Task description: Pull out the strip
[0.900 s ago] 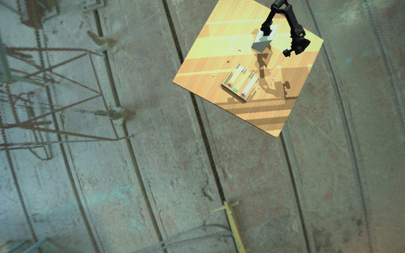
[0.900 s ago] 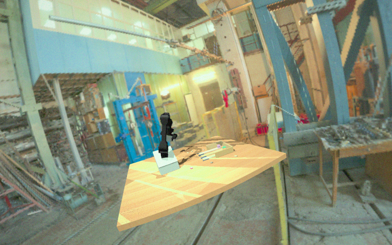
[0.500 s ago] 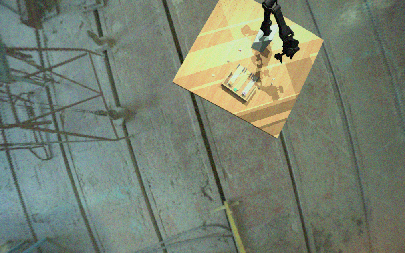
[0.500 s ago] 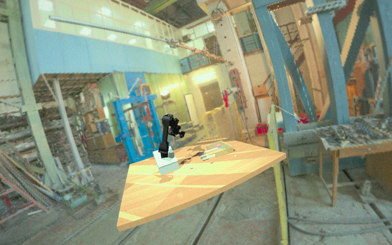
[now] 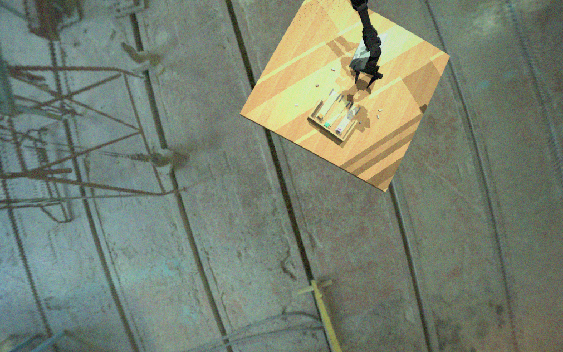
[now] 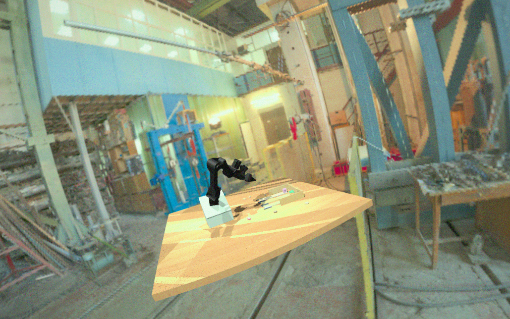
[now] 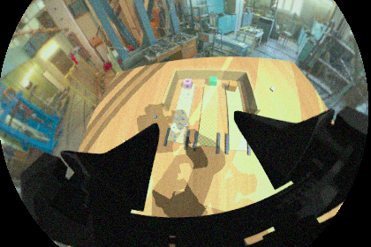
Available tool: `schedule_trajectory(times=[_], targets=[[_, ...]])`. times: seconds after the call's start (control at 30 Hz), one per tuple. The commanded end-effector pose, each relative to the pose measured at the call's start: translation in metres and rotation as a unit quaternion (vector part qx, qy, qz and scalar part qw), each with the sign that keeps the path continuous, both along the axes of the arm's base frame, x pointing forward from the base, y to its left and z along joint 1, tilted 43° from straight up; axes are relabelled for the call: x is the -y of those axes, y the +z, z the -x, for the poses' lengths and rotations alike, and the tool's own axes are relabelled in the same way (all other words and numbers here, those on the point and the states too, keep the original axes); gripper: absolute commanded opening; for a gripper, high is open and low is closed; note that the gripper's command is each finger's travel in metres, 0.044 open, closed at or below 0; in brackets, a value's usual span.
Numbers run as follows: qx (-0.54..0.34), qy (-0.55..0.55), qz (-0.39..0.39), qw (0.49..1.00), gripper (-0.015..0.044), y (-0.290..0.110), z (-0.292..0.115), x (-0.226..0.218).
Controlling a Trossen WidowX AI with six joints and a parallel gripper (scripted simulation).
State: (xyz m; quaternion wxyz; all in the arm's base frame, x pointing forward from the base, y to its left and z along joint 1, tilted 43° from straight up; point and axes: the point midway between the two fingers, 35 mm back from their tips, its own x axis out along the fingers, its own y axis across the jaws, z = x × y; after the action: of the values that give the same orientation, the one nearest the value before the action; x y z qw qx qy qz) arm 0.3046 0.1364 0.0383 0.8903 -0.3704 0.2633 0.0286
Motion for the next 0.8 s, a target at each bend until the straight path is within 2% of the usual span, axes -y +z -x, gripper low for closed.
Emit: schedule_trajectory(times=[0.0,0.43,0.77], targets=[[0.047,-0.043,0.015,0.998,0.0400,0.018,0.000,0.033],[0.047,-0.043,0.015,0.998,0.0400,0.018,0.000,0.033],[-0.068,-0.129,0.002,0.989,0.0137,-0.028,-0.049,0.008]])
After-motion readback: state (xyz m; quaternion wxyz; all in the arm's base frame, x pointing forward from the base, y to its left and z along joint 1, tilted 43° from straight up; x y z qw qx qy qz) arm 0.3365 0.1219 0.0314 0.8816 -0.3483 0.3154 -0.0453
